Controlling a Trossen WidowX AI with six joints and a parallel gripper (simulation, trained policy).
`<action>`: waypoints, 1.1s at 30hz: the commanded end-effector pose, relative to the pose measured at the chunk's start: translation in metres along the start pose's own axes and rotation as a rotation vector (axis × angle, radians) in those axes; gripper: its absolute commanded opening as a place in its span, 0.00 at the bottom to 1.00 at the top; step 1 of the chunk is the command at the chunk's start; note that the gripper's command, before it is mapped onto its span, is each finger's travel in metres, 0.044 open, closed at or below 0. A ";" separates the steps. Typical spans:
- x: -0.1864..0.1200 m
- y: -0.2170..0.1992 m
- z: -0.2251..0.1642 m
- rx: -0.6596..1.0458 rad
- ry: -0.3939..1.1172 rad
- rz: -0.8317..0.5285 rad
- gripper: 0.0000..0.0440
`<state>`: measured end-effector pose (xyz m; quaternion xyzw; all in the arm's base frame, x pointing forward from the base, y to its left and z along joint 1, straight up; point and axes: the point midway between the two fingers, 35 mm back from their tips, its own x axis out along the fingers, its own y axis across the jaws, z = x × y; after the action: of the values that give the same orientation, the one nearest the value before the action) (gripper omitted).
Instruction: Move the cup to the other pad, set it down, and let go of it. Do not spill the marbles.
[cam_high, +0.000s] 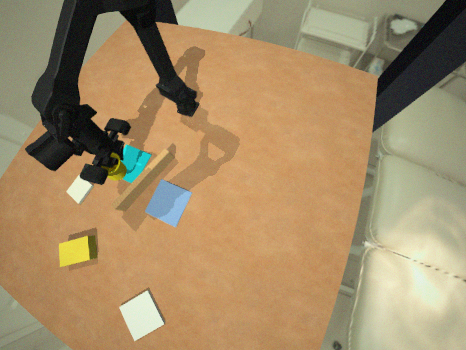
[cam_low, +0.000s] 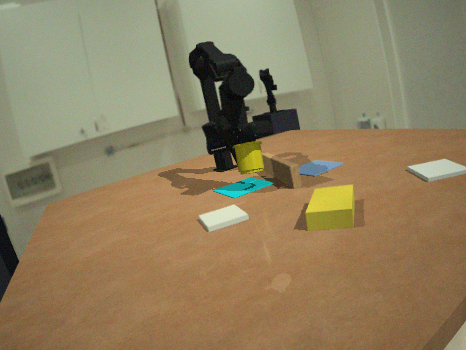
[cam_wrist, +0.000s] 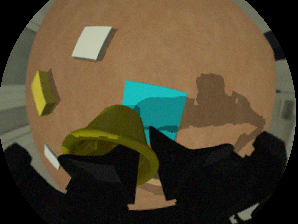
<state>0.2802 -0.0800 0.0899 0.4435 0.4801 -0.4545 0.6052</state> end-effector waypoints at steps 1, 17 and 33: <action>0.003 -0.006 0.001 0.002 -0.010 0.002 0.04; 0.012 -0.020 0.008 0.052 -0.031 0.049 0.36; -0.011 -0.031 0.008 0.078 -0.027 0.140 0.48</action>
<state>0.2524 -0.0934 0.0938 0.4895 0.4253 -0.4411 0.6204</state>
